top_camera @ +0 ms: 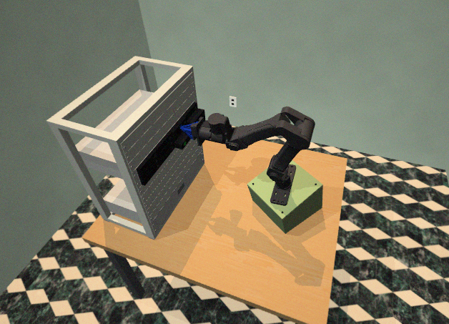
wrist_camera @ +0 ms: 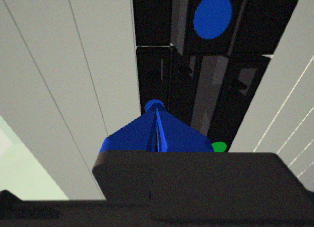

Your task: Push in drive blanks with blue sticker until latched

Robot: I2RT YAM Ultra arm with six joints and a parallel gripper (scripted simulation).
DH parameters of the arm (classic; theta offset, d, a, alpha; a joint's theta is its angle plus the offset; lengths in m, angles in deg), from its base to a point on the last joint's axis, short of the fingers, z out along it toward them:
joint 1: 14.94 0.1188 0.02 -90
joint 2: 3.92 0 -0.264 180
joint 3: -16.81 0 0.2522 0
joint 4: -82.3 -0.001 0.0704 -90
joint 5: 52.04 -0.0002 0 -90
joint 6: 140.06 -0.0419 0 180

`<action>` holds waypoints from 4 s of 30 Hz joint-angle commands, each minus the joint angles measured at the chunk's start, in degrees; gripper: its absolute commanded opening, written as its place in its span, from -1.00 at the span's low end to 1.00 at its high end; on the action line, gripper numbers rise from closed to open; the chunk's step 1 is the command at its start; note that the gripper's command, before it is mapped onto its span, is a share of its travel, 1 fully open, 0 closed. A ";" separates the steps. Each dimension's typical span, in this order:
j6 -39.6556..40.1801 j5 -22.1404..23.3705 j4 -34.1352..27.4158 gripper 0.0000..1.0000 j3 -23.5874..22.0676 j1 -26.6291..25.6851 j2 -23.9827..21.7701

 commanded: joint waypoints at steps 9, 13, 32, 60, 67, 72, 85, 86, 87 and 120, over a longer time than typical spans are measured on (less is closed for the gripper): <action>0.87 0.81 2.25 -1.00 4.49 1.05 1.43; 0.87 0.81 2.26 -1.00 4.54 1.05 1.48; 0.88 0.66 2.01 -1.00 5.01 1.20 1.69; 0.91 0.52 1.74 -1.00 5.42 1.33 1.87; 0.94 0.30 1.38 -1.00 6.22 1.56 2.29; 0.96 0.30 1.39 -1.00 6.28 1.55 2.36; 0.96 0.30 1.38 -1.00 6.28 1.55 2.36; 0.96 0.30 1.38 -1.00 6.28 1.55 2.36; 0.96 0.30 1.38 -1.00 6.28 1.55 2.36; 1.26 -2.73 -14.68 -1.00 -7.50 4.06 -26.95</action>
